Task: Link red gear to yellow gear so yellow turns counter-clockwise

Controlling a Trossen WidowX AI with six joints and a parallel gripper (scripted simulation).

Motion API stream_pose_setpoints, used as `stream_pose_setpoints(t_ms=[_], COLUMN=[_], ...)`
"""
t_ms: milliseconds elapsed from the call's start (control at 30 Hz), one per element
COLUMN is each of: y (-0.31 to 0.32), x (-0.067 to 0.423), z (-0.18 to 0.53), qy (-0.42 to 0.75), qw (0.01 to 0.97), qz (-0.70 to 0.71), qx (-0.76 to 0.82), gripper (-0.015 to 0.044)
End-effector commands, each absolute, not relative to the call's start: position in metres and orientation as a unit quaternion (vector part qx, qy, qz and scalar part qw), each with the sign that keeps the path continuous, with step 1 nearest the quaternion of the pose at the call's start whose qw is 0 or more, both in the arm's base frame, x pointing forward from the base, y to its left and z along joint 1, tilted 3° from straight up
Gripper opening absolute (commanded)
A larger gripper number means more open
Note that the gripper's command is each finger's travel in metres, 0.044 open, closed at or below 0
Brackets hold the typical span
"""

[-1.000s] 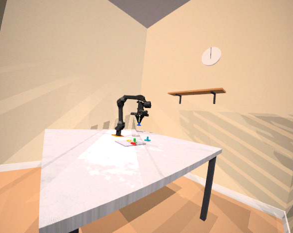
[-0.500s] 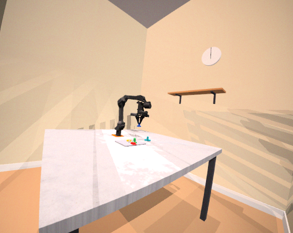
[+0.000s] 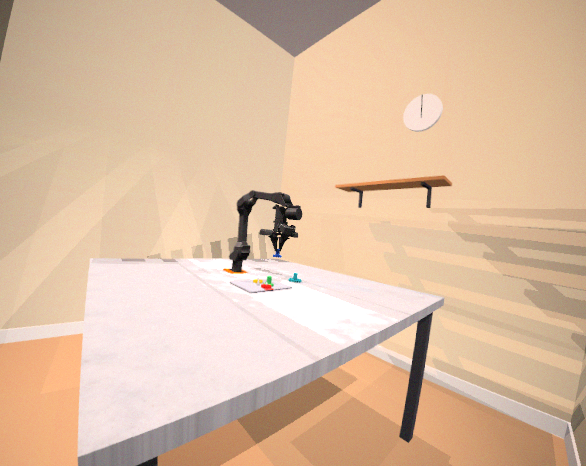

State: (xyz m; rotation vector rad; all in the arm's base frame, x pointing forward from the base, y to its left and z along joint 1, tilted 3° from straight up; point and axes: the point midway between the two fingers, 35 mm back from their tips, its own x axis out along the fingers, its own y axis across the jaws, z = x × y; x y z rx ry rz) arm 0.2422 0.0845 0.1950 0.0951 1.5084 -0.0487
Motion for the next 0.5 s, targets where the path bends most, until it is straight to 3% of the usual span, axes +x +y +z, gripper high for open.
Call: stream_pose_setpoints(t_ms=[0, 467], y=[0.079, 0.056], x=[0.249, 0.272], z=[0.19, 0.175], qy=[0.686, 0.684], qw=[0.726, 0.729], qz=[-0.019, -0.018], qx=[0.042, 0.038], gripper=[0.0, 0.0])
